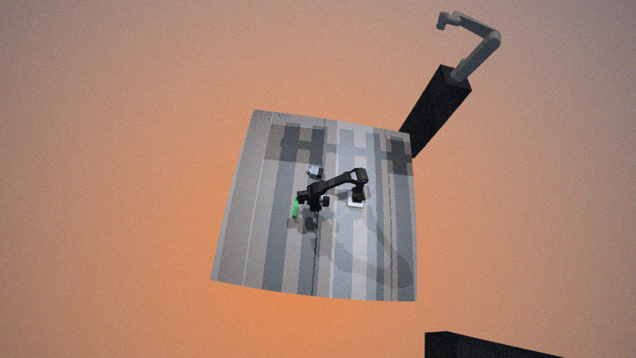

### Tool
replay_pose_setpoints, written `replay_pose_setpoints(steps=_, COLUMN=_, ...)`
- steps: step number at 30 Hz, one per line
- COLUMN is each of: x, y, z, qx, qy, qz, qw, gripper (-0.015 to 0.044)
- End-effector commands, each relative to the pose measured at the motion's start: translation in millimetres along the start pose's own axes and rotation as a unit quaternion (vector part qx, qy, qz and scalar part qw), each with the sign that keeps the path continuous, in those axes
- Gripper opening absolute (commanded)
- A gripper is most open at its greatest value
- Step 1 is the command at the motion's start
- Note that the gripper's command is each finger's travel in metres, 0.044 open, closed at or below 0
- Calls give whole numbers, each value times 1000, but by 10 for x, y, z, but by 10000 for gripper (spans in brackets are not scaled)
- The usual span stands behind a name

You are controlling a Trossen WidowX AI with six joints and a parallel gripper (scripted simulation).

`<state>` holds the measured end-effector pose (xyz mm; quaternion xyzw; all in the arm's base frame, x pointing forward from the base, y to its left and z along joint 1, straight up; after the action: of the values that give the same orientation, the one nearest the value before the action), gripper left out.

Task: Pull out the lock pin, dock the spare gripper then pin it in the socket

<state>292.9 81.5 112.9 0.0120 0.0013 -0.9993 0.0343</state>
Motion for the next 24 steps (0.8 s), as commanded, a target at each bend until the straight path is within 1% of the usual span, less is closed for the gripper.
replay_pose_setpoints(steps=1, x=-1, y=-1, z=-3, qx=-3, qy=0, qz=2, qw=1000, gripper=0)
replay_pose_setpoints(steps=12, x=-9, y=26, z=87, qx=-78, qy=3, qz=-6, qw=997, gripper=0)
replay_pose_setpoints(steps=24, x=-15, y=-32, z=115, qx=-87, qy=4, qz=-7, qw=996, gripper=0)
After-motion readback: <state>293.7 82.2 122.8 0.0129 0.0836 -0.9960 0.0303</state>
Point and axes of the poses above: the point midway between the two fingers, 35 mm back from their tips, its own z axis back along the fingers, its own x axis across the jaws, y = z × x, the point moved 6 cm from there along z, back along the fingers, and after that the axes turned 4 degrees about z, right-handed, at the moved point
